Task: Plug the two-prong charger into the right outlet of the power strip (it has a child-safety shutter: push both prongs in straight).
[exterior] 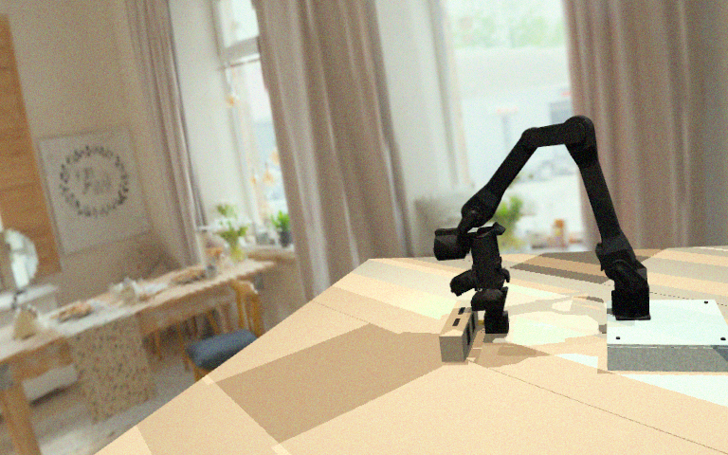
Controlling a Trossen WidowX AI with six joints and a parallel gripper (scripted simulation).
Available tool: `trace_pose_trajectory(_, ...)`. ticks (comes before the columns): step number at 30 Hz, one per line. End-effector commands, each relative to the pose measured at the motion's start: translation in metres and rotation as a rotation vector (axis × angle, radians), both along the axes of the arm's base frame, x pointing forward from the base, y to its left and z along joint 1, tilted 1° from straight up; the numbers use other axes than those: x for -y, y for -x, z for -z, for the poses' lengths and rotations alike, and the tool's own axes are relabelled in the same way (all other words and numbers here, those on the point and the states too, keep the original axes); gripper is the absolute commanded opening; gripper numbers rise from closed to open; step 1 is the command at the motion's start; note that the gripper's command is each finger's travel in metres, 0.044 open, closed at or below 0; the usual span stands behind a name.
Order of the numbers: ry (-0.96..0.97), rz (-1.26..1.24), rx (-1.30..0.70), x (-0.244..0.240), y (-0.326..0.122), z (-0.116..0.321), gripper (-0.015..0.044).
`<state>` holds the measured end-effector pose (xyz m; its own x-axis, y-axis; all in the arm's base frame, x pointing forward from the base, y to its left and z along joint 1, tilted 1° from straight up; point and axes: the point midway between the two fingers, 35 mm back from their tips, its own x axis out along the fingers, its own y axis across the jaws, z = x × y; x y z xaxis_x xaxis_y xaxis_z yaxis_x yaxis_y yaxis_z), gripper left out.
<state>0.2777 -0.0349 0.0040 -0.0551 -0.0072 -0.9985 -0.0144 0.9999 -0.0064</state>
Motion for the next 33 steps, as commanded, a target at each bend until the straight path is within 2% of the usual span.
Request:
trace_pose_trajectory(1,-0.003,0.003,0.001,-0.0006,-0.0009,0.0001,0.0000)
trace_pose_trajectory(33,-0.003,0.003,0.002,-0.0010,-0.0090,-0.0001,0.0000)
